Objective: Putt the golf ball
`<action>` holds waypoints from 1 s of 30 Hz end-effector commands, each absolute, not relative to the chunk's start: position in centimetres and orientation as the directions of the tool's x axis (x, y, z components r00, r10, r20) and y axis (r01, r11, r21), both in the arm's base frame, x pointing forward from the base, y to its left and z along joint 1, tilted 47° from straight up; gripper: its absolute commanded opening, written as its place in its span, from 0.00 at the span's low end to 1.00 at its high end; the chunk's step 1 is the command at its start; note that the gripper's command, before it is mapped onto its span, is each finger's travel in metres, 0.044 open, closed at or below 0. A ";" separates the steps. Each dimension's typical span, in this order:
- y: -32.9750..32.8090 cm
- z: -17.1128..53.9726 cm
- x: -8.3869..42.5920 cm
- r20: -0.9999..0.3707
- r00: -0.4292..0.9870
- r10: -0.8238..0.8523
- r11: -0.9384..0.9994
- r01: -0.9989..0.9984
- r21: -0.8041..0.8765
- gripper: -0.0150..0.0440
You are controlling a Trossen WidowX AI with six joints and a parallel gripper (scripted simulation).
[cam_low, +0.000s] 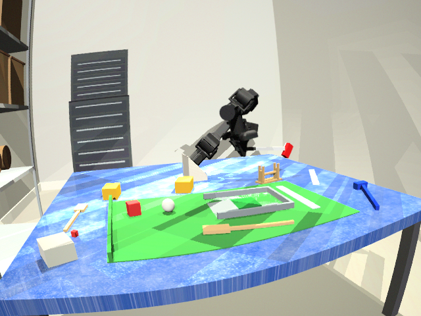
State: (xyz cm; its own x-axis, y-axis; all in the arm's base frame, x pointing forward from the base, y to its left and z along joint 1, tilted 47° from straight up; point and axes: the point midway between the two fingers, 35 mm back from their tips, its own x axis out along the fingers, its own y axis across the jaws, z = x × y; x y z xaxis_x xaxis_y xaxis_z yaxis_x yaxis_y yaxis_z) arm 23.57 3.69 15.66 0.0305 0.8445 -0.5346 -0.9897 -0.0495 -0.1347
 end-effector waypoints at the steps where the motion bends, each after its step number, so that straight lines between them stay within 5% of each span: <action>1: 1.9 14.5 24.7 -0.553 0.040 0.832 0.019 -0.999 -0.044 0.25; 30: -12.5 3.7 27.1 -0.661 0.048 0.749 0.517 -0.667 0.537 0.25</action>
State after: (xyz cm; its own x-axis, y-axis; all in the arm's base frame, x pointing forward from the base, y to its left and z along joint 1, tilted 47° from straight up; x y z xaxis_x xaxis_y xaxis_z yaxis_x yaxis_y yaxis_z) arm 27.24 -10.51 5.27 0.0455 0.7588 -0.6498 -0.7432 0.4604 0.4855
